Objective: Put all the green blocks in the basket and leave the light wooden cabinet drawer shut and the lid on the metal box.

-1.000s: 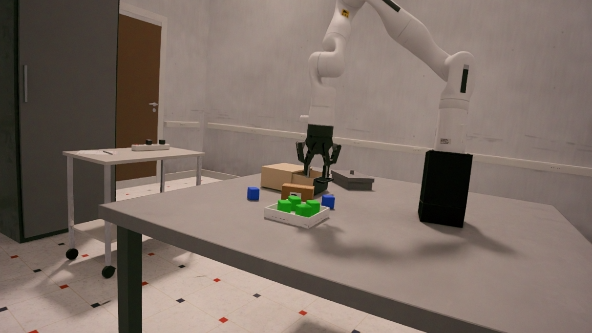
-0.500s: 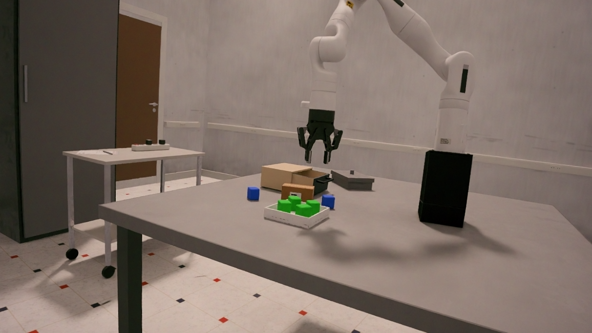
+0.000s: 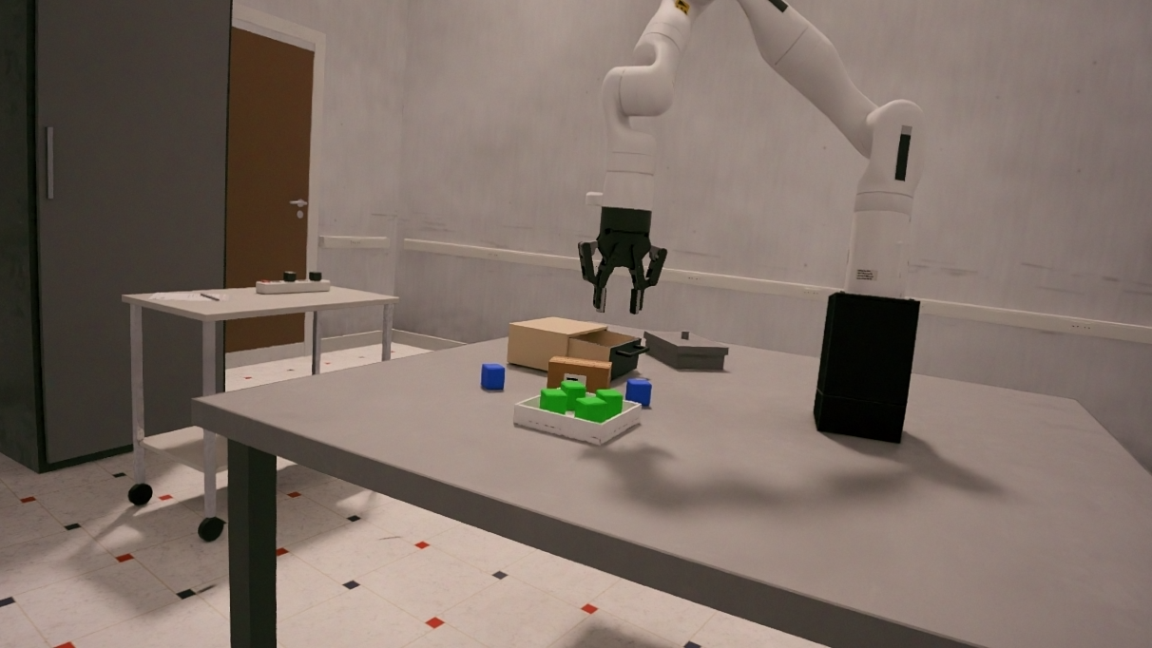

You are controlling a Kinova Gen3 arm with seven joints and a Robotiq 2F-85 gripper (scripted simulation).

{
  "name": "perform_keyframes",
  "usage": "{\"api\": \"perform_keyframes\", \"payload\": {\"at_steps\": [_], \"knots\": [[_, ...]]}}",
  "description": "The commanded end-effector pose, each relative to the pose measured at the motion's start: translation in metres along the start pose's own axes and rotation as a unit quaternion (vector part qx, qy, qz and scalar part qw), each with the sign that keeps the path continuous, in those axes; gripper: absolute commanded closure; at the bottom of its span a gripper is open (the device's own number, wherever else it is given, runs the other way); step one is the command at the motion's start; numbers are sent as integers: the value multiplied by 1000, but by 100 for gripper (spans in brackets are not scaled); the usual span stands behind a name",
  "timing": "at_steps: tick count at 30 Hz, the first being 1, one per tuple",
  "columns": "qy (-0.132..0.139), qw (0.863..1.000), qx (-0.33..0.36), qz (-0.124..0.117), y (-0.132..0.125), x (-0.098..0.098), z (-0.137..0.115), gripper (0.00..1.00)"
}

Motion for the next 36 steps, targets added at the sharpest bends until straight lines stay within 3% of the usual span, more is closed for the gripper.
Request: {"api": "perform_keyframes", "payload": {"at_steps": [1, 5, 9, 11, 12, 19, 24, 36], "knots": [[-1, 1000, 22, -1, -2, -1, -18, 42], [-4, 996, 87, -1, -3, -1, -73, 42], [-5, 983, 184, -2, 7, -1, -129, 42], [-5, 983, 184, -2, 7, -1, -129, 42], [-5, 978, 209, -2, 14, -1, -166, 42], [-1, 935, 355, -1, 51, 0, -243, 42], [0, 921, 390, -1, 80, -1, -300, 42], [0, 920, 391, -1, 83, -1, -306, 42]]}}
Point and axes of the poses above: the point where the finger pads meet when closed, its own x axis out along the fingers, its own y axis across the jaws, z = x × y, the point moved 3 cm from there along -x, back along the fingers, and after that the axes turned 15 degrees about x, right-handed, at the moved point
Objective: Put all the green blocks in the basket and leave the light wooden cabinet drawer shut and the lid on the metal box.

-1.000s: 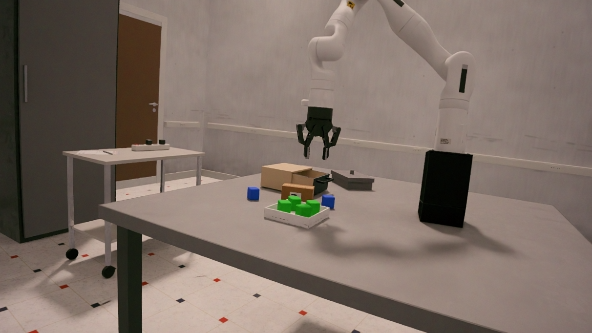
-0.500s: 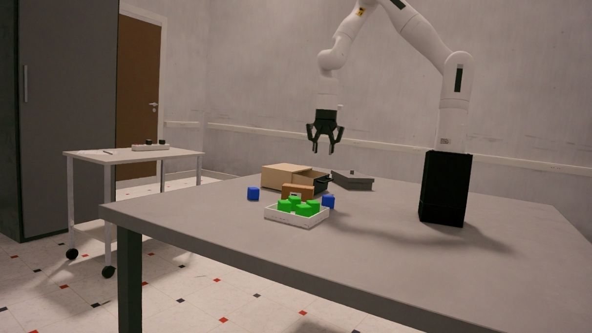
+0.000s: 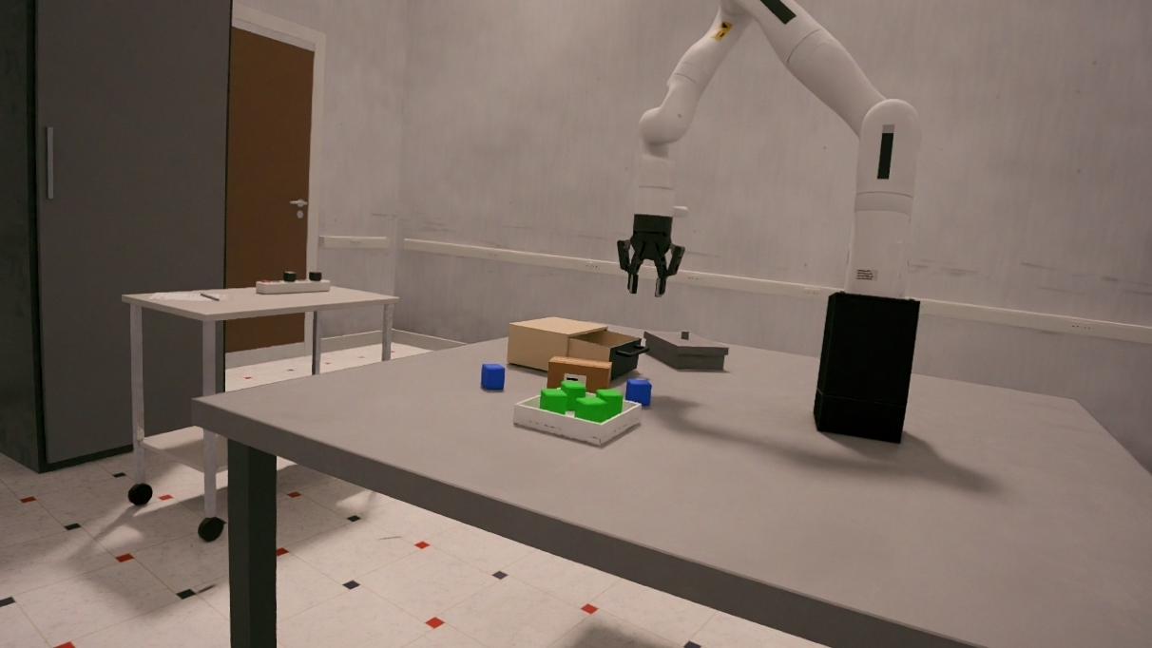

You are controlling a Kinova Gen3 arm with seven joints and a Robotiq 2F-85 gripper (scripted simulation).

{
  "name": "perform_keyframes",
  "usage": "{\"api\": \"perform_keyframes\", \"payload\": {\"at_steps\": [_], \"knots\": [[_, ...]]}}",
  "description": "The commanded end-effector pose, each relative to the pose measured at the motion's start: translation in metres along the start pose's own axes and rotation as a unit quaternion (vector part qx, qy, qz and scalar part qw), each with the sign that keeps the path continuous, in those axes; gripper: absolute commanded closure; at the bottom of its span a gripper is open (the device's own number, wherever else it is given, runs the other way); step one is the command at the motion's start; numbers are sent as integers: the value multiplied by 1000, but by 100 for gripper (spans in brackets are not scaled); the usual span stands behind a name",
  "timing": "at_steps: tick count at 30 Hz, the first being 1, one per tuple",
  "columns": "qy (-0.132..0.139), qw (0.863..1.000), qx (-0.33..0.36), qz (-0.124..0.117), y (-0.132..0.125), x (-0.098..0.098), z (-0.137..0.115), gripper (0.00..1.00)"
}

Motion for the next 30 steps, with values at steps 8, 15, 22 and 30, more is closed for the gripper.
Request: {"api": "perform_keyframes", "payload": {"at_steps": [8, 15, 22, 30], "knots": [[0, 1000, 0, 0, -1, -1, 0, 70], [0, 1000, 0, 0, -1, -1, 0, 70], [0, 1000, 0, 0, -1, -1, 0, 70], [0, 1000, 0, 0, -1, -1, 0, 70]]}}
Point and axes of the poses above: the point where the finger pads meet when closed, its own x axis out along the fingers, its own y axis across the jaws, z = x × y, the point moved 3 cm from there along -x, back along the fingers, and after that the axes turned 15 degrees about x, right-handed, at the moved point
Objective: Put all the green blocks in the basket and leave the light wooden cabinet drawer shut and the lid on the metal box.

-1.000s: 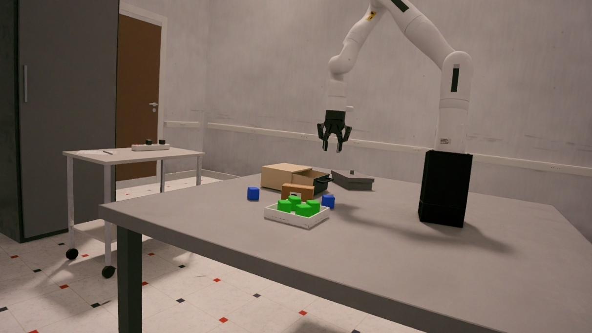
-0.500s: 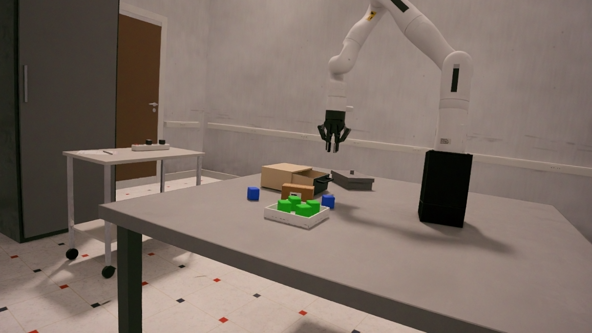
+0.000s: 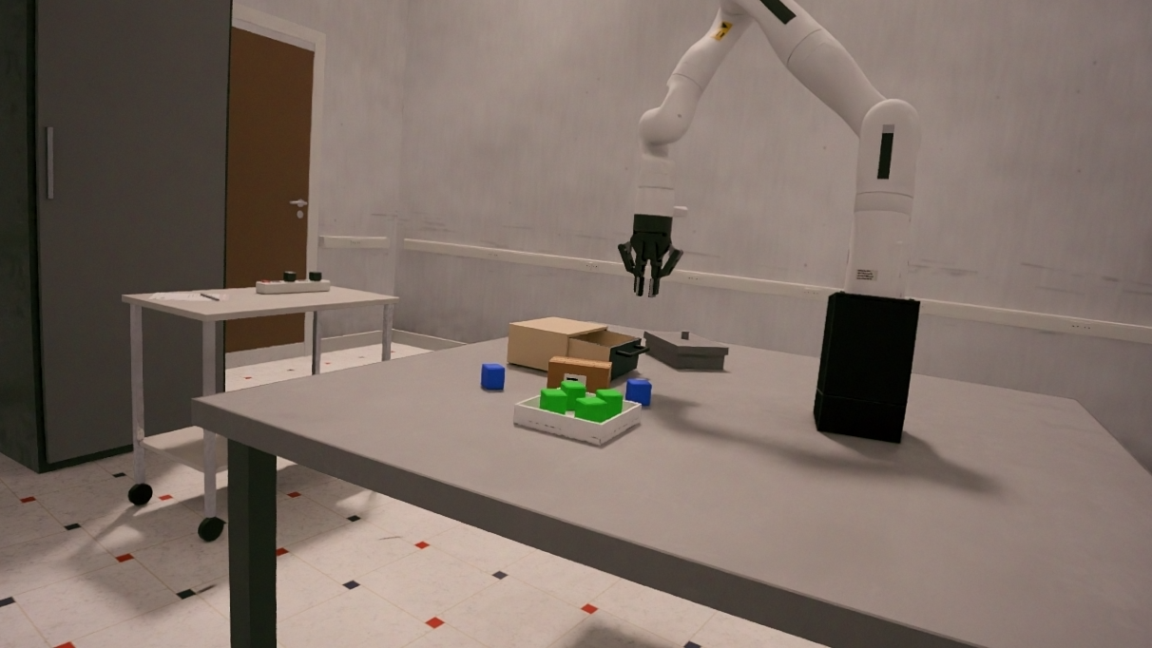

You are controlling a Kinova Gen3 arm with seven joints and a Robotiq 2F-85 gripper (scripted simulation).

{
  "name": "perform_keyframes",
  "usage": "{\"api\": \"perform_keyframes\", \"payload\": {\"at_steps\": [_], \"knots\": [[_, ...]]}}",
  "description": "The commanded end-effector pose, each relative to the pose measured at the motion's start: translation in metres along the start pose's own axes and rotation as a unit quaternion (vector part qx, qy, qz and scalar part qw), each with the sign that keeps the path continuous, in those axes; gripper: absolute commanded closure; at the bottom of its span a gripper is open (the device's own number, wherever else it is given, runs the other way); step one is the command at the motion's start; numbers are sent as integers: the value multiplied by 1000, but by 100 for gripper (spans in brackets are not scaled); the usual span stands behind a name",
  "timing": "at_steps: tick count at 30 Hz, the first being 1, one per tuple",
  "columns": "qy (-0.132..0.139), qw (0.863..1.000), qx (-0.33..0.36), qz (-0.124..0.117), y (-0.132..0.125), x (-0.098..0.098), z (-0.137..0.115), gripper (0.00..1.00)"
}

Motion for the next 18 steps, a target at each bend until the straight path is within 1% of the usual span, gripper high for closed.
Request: {"api": "perform_keyframes", "payload": {"at_steps": [1, 18], "knots": [[0, 1000, 0, -1, 0, -1, 0, 70], [-1, 1000, 0, -1, -1, 1, 0, 70]]}}
Point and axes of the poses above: the point where the finger pads meet when closed, its own x axis out along the fingers, its own y axis across the jaws, z = x × y, the point moved 3 cm from there along -x, back along the fingers, and after that the axes turned 15 degrees about x, right-handed, at the moved point
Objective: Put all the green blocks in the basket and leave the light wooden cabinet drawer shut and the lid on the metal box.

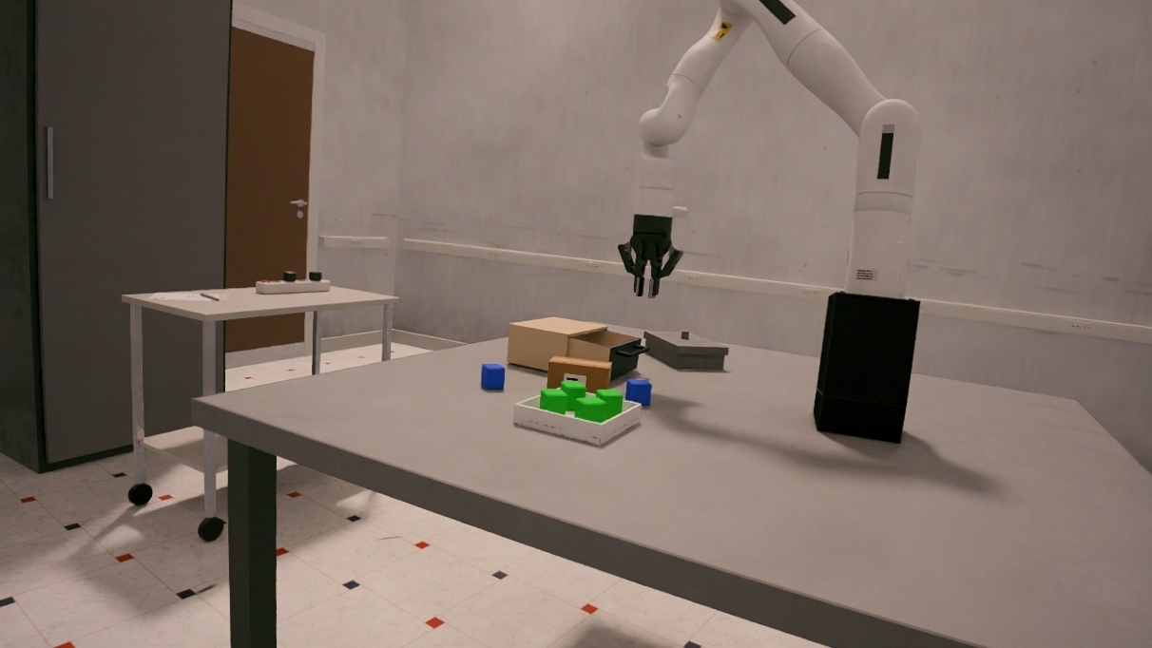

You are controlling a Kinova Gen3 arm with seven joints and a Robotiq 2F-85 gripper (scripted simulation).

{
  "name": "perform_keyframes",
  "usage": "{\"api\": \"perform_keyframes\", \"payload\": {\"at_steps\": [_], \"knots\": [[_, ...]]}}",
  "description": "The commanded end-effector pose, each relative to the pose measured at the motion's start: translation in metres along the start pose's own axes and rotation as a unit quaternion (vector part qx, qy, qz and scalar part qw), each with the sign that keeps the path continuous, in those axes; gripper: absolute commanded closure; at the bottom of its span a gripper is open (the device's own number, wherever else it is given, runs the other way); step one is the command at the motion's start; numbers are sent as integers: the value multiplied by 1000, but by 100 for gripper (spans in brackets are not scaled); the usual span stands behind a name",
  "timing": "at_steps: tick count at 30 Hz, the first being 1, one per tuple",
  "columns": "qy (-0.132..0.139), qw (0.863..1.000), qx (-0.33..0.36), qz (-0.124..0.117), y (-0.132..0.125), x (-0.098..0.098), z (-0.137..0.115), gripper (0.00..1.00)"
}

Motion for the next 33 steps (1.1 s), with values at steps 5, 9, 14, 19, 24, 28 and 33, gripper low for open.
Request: {"api": "perform_keyframes", "payload": {"at_steps": [5, 9, 14, 19, 24, 28, 33], "knots": [[-1, 1000, 0, -1, -1, 5, 0, 70], [-1, 1000, 0, -1, -1, 12, 1, 70], [-1, 1000, 0, -1, -1, 19, 1, 70], [-1, 1000, 0, -1, -1, 32, 1, 70], [-1, 1000, 0, -1, -1, 47, 1, 70], [-1, 1000, 0, -1, -2, 56, 2, 70], [-1, 1000, 0, -1, -2, 68, 2, 70]]}}
Point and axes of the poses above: the point where the finger pads meet when closed, its own x axis out along the fingers, its own y axis across the jaws, z = x × y, the point moved 3 cm from there along -x, back along the fingers, and after that the axes turned 15 degrees about x, right-handed, at the moved point
